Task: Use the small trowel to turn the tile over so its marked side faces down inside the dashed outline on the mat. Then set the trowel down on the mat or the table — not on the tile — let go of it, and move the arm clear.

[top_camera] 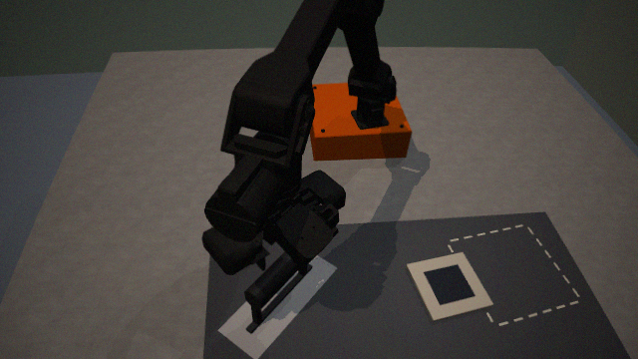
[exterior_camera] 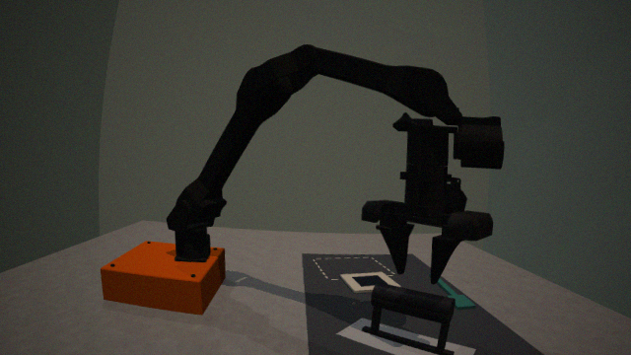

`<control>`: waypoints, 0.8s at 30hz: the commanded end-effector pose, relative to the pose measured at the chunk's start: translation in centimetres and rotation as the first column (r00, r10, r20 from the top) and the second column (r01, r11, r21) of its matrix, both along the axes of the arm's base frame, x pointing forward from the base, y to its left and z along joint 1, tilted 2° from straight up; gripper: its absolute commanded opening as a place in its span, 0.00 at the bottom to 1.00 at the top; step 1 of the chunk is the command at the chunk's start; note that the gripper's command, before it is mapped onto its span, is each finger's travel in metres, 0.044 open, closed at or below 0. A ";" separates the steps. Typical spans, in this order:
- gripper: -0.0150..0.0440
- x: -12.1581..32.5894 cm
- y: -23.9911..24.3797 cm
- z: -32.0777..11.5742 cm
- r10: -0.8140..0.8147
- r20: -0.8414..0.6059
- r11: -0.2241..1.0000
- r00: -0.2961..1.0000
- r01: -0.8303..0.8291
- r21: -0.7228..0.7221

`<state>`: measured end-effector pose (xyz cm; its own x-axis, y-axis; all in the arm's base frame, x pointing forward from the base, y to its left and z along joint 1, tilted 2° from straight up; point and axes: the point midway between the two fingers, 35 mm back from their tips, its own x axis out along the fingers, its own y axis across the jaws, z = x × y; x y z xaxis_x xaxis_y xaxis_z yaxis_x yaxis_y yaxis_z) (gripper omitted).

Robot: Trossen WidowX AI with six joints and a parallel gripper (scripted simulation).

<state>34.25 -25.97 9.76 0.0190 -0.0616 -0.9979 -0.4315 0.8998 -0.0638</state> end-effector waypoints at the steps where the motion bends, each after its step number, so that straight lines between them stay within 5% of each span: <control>1: 0.71 0.0 0.0 0.0 0.120 -0.008 0.993 0.993 -0.120 0.000; 12: 0.71 0.0 0.1 0.0 0.479 -0.032 0.878 0.877 -0.479 0.001; 24: 0.71 0.0 0.1 0.0 0.791 -0.055 0.610 0.609 -0.792 0.011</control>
